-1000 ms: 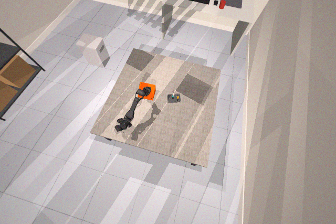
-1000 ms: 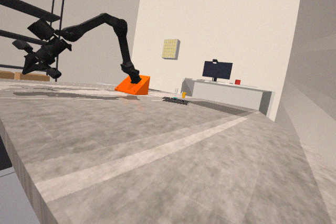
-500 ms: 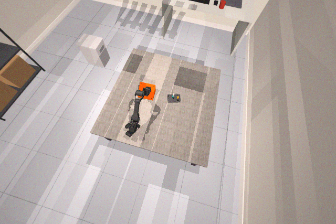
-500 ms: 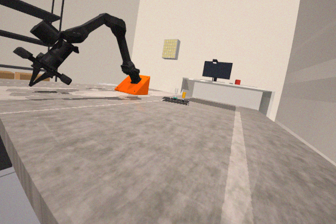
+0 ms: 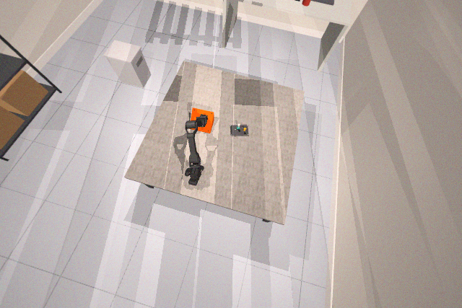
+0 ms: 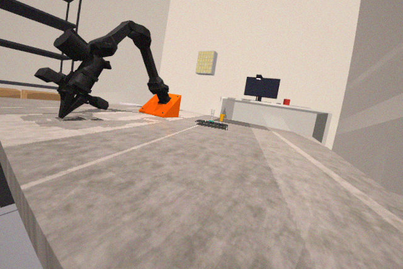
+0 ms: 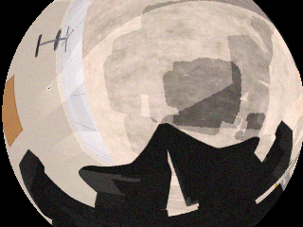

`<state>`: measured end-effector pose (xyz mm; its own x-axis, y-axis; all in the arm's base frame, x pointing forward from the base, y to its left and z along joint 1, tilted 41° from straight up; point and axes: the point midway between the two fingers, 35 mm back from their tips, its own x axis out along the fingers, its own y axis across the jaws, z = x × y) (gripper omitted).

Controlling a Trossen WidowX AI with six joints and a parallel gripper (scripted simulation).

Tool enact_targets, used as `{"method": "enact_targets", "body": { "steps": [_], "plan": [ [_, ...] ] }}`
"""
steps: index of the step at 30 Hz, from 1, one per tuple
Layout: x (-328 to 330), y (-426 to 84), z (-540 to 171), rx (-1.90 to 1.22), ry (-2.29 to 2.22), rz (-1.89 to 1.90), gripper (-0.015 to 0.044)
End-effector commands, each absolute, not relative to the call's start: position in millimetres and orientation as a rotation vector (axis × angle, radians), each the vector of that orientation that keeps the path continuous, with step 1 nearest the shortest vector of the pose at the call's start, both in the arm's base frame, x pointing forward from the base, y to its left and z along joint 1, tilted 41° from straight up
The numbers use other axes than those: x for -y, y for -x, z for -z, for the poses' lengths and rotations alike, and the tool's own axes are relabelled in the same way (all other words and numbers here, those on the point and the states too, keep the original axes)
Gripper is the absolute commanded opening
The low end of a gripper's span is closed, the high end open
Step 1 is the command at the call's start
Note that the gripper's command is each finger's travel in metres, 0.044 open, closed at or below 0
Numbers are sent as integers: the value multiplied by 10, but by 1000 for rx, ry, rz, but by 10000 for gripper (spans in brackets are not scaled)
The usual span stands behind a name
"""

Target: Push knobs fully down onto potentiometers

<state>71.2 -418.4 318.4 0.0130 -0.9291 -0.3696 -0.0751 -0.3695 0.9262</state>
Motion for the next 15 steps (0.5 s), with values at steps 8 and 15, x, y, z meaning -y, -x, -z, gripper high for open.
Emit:
{"method": "enact_targets", "body": {
  "steps": [8,15],
  "plan": [
    [4005,-1433,-2963,790,-1561,1435,0],
    [3818,-1888,-2754,606,-1569,1422,0]
  ]
}}
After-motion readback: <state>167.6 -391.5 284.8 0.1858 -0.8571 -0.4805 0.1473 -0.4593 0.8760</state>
